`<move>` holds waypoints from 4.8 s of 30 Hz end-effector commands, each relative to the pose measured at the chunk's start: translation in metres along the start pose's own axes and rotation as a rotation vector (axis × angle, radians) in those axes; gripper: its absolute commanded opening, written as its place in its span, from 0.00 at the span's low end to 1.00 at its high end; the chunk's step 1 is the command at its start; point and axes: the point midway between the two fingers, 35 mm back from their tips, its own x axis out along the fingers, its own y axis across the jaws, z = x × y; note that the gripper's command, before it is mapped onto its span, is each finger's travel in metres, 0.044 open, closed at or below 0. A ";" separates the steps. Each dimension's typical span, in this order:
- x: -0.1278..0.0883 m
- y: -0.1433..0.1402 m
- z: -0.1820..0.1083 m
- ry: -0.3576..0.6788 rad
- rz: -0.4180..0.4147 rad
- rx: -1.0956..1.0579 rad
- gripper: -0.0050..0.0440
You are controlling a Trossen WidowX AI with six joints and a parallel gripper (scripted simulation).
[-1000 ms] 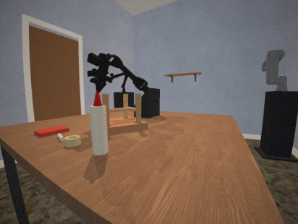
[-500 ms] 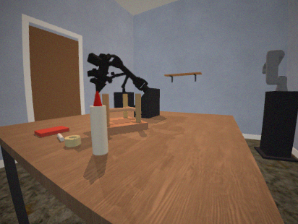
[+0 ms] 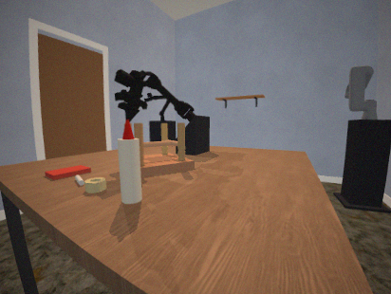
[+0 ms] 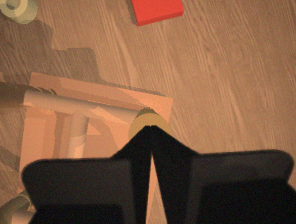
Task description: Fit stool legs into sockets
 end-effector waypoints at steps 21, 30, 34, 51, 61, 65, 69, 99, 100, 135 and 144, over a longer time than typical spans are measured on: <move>0.021 0.001 -0.010 0.041 0.006 -0.001 0.10; 0.022 0.001 -0.010 0.041 0.006 -0.001 0.10; 0.023 0.001 -0.010 0.041 0.006 -0.001 0.10; 0.025 0.001 -0.011 0.041 0.006 -0.001 0.10; 0.025 0.001 -0.011 0.041 0.006 -0.001 0.10; 0.025 0.001 -0.011 0.041 0.006 -0.001 0.10; 0.025 0.001 -0.011 0.041 0.006 -0.001 0.10; 0.025 0.001 -0.011 0.041 0.006 -0.001 0.10; 0.025 0.001 -0.011 0.041 0.006 -0.001 0.10; 0.000 0.001 0.000 0.016 0.002 -0.001 0.10; -0.010 0.000 0.004 0.004 0.000 -0.001 0.10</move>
